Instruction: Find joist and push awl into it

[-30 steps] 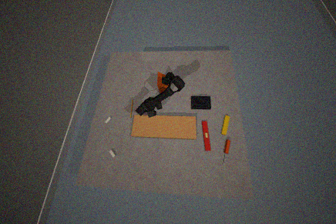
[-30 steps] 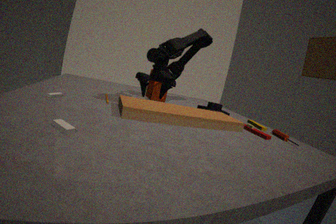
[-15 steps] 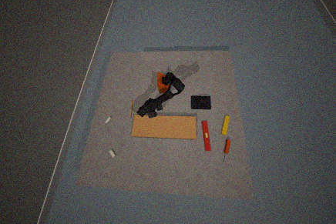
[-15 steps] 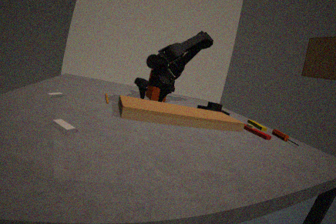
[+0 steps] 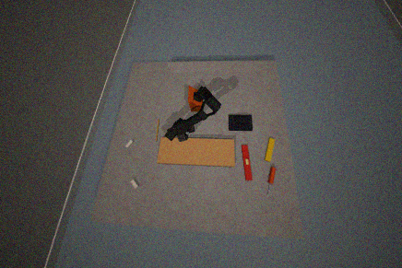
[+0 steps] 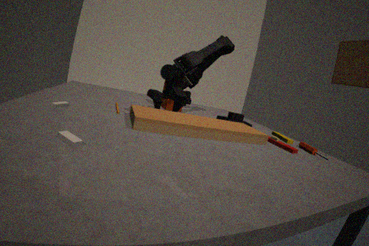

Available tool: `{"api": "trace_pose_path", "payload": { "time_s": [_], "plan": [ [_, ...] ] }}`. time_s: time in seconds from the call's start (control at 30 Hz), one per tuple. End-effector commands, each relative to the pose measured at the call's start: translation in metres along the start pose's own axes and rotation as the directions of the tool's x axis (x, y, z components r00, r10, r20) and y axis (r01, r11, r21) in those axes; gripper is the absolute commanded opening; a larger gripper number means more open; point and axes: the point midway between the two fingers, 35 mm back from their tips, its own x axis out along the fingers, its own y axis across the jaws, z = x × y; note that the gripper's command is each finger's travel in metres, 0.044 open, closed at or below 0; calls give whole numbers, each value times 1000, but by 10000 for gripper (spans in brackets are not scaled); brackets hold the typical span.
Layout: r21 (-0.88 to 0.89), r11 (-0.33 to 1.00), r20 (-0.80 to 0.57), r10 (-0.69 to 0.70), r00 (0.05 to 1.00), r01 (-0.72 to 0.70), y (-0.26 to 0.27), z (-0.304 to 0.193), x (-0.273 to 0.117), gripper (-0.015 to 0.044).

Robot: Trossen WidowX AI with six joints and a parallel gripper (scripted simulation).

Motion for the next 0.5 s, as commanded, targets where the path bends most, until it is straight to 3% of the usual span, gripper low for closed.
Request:
{"api": "trace_pose_path", "payload": {
  "time_s": [0.0, 0.27, 0.47],
  "plan": [
    [5, 1000, 1, 5, 1000, -5, 1, -1, 1, 282],
    [5, 1000, 1, 5, 1000, -5, 1, -1, 1, 72],
    [5, 1000, 1, 5, 1000, -5, 1, -1, 1, 32]
  ]
}}
